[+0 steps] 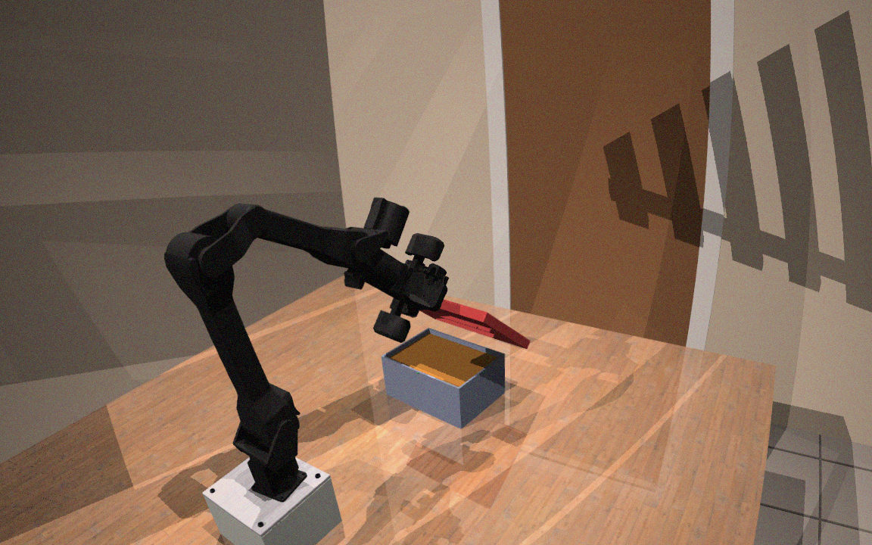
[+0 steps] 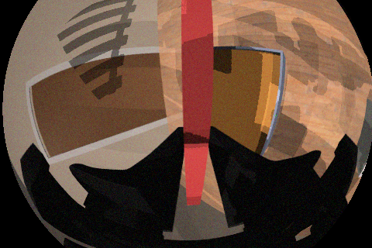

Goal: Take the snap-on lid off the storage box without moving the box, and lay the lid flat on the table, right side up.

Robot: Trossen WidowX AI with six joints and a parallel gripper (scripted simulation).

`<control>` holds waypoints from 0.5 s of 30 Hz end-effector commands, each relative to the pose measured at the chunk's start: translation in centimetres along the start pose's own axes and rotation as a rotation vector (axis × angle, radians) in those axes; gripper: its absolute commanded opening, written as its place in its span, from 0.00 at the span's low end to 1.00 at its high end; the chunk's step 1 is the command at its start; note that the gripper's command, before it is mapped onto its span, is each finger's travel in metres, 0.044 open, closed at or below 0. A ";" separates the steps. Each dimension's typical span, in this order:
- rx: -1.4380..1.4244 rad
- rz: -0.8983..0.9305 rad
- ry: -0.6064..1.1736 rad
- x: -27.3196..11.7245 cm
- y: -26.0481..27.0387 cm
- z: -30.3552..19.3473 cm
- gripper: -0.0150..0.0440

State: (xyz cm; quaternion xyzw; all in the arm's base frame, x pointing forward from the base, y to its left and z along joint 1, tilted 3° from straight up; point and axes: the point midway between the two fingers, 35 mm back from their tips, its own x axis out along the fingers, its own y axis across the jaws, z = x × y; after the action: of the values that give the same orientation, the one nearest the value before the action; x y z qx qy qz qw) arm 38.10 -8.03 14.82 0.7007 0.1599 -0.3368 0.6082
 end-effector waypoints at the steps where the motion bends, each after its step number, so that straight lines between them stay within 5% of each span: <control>1: -0.001 0.020 0.003 -0.4 0.4 0.9 0.25; 15: -0.003 0.020 0.001 -0.6 0.2 3.7 0.25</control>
State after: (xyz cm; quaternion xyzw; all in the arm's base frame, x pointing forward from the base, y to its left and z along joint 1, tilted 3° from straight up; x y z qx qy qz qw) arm 36.96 -10.79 14.84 0.7008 0.1582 -0.3357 0.6092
